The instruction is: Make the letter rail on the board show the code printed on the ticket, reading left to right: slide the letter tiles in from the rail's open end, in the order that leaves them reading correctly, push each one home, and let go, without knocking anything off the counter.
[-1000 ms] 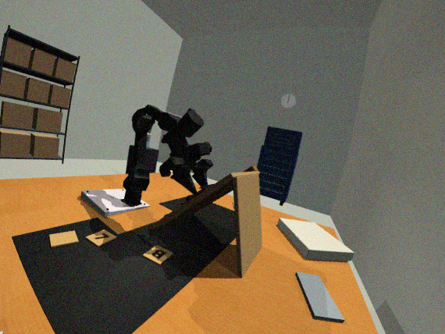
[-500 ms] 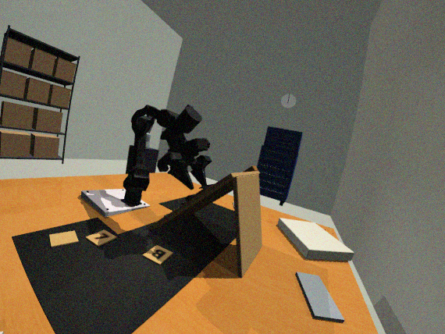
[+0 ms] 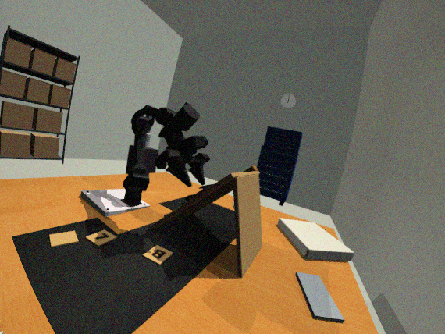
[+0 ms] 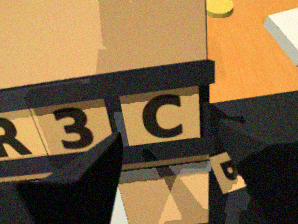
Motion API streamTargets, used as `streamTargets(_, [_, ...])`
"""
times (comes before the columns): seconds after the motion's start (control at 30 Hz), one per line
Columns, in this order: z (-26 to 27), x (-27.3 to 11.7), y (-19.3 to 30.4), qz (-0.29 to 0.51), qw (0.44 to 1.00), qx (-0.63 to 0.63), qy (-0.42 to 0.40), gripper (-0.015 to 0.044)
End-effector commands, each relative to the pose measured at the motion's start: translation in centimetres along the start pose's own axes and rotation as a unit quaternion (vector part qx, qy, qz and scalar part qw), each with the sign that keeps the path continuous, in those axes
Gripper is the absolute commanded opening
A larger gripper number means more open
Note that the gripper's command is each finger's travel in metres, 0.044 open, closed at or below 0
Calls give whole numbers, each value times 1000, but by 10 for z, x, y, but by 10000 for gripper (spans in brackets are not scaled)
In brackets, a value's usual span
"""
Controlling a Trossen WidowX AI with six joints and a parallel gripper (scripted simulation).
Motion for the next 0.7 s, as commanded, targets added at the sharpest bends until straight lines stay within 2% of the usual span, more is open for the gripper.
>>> streamTargets(0.0, [0, -3, 0, -1, 1000, -2, -2, 295])
streamTargets(0.67, [0, -15, 0, -1, 1000, -2, -2, 295])
Point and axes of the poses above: the point midway between the two fingers, 35 mm back from their tips, its own x axis out along the fingers, its own z axis across the jaws, y = z × x, the point moved 3 cm from there along -x, back along the fingers, and after that the axes turned 12 degrees about -x, right-handed, at the moved point
